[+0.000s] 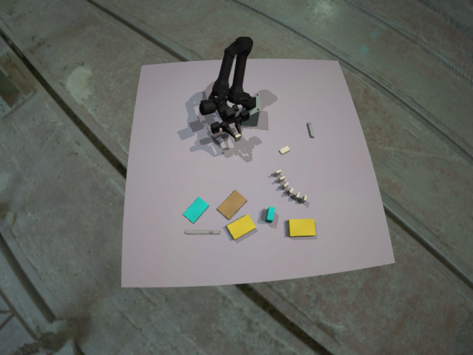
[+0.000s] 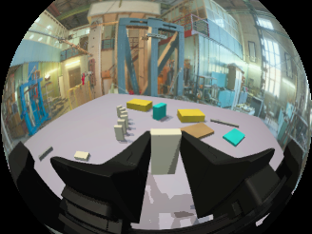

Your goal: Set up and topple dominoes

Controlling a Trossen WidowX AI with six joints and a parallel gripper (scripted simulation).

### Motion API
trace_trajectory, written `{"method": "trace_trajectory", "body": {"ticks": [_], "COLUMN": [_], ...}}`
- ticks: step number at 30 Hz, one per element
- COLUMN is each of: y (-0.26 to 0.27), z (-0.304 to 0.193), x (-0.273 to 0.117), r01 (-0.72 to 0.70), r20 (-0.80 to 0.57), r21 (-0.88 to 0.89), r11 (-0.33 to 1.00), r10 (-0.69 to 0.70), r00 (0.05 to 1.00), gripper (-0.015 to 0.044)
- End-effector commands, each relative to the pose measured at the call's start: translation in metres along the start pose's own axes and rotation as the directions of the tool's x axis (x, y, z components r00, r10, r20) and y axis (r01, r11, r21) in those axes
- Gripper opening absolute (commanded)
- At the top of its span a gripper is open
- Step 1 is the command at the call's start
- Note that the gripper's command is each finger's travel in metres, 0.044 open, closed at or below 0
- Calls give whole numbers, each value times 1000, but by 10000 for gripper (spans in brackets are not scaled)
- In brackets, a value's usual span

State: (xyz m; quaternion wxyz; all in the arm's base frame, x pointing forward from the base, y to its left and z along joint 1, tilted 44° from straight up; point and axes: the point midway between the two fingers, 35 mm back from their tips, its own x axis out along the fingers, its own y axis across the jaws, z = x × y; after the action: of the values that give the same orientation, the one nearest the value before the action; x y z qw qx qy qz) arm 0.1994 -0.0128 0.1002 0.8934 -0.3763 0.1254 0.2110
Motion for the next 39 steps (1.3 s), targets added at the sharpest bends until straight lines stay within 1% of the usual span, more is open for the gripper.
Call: {"method": "trace_trajectory", "body": {"ticks": [1, 14, 39], "y": [0, 0, -10], "z": [1, 0, -33], "x": [0, 0, 10], "r01": [3, 3, -17], "r20": [8, 7, -10], "r21": [-11, -11, -16], "r11": [1000, 1000, 1000], "r10": [-3, -2, 17], "r00": [1000, 1000, 1000], "gripper": [107, 107, 107]}}
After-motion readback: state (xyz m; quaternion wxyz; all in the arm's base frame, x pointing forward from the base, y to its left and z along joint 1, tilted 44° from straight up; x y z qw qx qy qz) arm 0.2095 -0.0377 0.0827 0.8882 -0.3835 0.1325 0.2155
